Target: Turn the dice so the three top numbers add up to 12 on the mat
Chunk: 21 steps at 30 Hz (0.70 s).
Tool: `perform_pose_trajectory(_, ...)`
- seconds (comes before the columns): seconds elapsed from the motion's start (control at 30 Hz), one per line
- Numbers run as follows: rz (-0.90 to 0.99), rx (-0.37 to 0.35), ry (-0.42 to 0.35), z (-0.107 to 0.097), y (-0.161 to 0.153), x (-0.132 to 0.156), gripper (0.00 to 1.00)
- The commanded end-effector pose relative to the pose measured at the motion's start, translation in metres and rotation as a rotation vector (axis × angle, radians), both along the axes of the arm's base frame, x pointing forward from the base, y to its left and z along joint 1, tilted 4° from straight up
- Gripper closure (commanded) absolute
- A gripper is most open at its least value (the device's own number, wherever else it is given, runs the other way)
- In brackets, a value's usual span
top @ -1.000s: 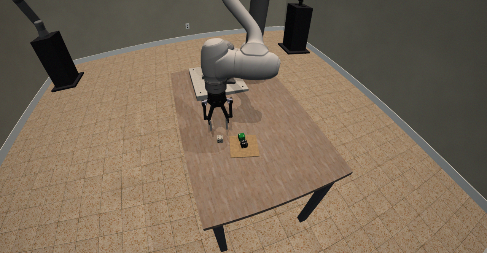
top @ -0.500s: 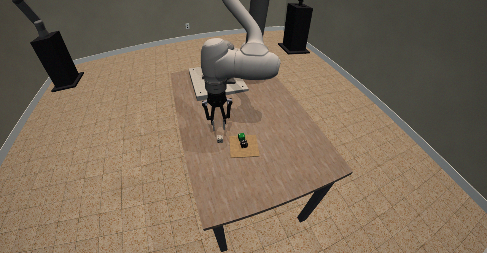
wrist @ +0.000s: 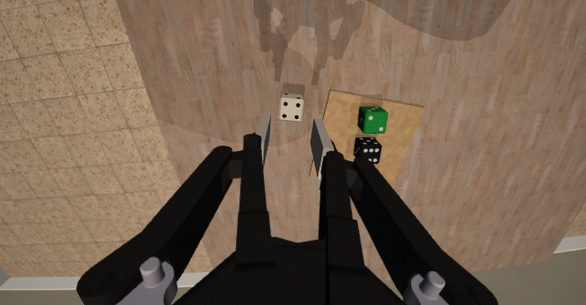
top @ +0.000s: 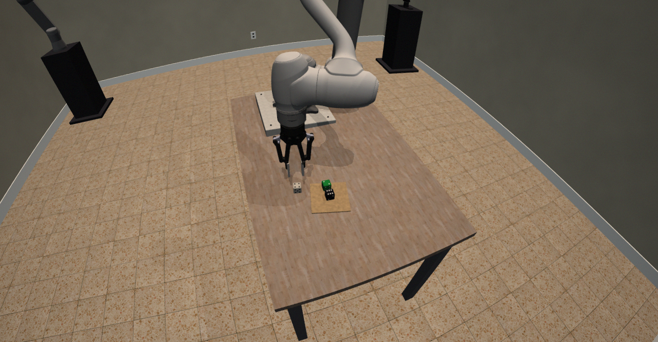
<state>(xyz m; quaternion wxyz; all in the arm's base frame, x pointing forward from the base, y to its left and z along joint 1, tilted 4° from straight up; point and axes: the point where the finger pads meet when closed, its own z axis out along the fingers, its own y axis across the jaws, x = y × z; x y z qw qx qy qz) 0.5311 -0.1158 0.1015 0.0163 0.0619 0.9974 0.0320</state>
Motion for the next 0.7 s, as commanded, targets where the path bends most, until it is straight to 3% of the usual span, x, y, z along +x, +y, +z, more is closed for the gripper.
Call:
perform_pose_trajectory(0.0,0.0,0.0,0.0,0.0,0.0,0.0,0.72)
perform_pose_trajectory(0.67,0.0,0.0,0.0,-0.015,0.001,0.001,0.72)
